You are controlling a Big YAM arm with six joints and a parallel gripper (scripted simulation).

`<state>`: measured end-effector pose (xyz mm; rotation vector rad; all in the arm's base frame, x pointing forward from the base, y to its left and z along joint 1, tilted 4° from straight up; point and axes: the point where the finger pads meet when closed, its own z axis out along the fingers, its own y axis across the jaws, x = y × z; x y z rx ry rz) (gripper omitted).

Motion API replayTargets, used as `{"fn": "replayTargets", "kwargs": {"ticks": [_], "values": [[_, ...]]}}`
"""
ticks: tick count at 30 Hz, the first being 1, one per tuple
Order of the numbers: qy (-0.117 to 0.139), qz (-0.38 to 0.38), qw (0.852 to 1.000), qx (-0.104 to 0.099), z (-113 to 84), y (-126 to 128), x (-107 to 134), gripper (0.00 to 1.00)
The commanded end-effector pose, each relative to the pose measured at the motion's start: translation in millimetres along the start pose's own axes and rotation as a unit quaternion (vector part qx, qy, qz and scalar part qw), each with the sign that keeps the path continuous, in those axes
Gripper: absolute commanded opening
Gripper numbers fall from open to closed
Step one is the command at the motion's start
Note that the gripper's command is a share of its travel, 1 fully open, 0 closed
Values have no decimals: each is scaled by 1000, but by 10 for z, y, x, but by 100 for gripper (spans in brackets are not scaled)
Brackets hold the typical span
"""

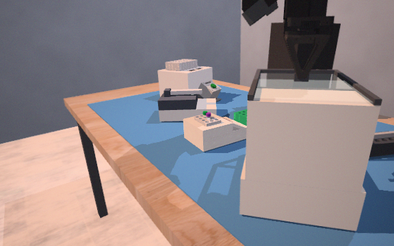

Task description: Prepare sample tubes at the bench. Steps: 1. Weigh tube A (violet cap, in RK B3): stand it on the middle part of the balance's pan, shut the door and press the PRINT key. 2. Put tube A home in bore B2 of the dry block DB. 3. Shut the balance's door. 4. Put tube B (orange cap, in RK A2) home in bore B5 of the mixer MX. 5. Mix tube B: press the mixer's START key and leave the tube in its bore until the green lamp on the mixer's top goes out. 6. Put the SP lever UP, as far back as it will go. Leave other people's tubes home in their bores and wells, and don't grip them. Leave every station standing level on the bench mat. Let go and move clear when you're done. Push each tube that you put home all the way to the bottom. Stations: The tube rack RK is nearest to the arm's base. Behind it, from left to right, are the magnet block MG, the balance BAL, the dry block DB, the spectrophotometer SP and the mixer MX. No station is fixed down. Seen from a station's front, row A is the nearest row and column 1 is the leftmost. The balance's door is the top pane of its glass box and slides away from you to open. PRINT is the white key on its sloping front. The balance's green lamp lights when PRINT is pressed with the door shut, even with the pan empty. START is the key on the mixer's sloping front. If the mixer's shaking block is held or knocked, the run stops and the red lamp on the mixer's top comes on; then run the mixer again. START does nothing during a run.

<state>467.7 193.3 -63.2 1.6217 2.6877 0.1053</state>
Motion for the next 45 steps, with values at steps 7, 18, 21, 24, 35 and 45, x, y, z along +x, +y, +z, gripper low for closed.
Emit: {"fn": "replayTargets", "kwargs": {"ticks": [7, 18, 21, 24, 35, 45], "values": [[1, -5, 1000, -18, -123, -11, -4, 6], [1, -5, 1000, -18, -118, -123, -6, 6], [1, -5, 1000, -18, -118, -133, -6, 6], [1, -5, 1000, -18, -116, -163, -6, 6], [1, -4, 1000, -18, -112, -275, -8, 6], [1, -4, 1000, -18, -108, -356, -10, 6]]}}
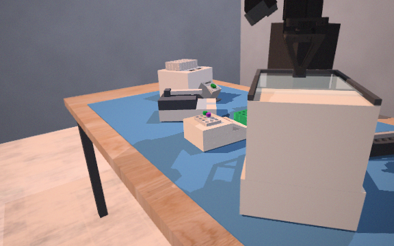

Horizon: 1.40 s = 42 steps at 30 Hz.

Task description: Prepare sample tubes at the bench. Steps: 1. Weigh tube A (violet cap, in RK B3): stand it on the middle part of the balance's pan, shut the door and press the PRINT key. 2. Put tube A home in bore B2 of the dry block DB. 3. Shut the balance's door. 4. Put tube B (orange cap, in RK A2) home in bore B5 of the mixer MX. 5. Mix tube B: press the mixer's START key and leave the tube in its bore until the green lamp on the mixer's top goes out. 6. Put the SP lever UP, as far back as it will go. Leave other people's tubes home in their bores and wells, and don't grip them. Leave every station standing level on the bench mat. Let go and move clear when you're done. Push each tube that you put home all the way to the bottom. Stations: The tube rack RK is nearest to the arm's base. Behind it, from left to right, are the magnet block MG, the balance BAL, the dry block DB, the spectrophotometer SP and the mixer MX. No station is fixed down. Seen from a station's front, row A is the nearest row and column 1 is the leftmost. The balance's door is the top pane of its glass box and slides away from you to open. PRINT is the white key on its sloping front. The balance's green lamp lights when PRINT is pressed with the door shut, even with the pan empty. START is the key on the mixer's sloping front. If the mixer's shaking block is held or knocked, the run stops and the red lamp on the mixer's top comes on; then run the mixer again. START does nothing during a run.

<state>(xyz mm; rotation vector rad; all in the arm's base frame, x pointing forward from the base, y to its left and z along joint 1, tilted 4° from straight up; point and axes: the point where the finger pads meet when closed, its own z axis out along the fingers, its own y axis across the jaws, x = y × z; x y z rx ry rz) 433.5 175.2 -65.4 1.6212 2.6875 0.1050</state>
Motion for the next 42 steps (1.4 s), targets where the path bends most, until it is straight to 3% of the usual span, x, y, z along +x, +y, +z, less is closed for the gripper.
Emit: {"fn": "replayTargets", "kwargs": {"ticks": [1, 42], "values": [[1, -4, 1000, -18, -107, 22, -9, 6], [1, -4, 1000, -17, -92, -354, -14, 6]]}}
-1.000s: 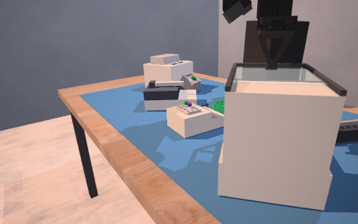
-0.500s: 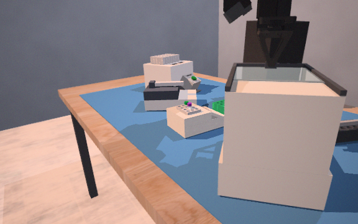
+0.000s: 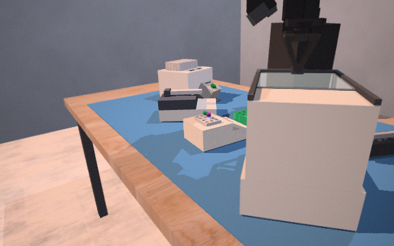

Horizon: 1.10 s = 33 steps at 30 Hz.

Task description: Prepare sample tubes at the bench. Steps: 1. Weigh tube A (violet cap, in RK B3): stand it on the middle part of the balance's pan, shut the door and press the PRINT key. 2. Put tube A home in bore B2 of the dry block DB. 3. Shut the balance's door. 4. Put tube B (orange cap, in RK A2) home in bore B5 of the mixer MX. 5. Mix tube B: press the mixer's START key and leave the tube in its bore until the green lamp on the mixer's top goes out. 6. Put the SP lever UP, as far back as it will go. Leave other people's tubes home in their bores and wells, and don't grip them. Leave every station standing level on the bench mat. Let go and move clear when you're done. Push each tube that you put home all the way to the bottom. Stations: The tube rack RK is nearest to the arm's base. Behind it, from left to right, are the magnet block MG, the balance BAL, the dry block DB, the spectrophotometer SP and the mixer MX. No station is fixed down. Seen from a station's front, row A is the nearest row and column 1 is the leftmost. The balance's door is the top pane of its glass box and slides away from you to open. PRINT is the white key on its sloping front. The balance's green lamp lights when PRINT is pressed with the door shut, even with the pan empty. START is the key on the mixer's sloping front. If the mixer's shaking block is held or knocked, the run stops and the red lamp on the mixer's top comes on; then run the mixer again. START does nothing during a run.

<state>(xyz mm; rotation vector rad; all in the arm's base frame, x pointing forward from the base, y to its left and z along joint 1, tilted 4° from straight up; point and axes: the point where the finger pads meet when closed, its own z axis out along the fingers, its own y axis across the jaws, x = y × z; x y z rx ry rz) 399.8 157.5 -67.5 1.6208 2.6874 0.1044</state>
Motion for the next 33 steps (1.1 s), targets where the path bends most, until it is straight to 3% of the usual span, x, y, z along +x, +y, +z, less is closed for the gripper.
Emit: {"fn": "replayTargets", "kwargs": {"ticks": [1, 17, 33], "values": [[1, -4, 1000, -17, -91, 27, -14, 6], [2, -3, 1000, -10, -85, -136, -6, 6], [2, -3, 1000, -9, -85, -138, -6, 6]]}}
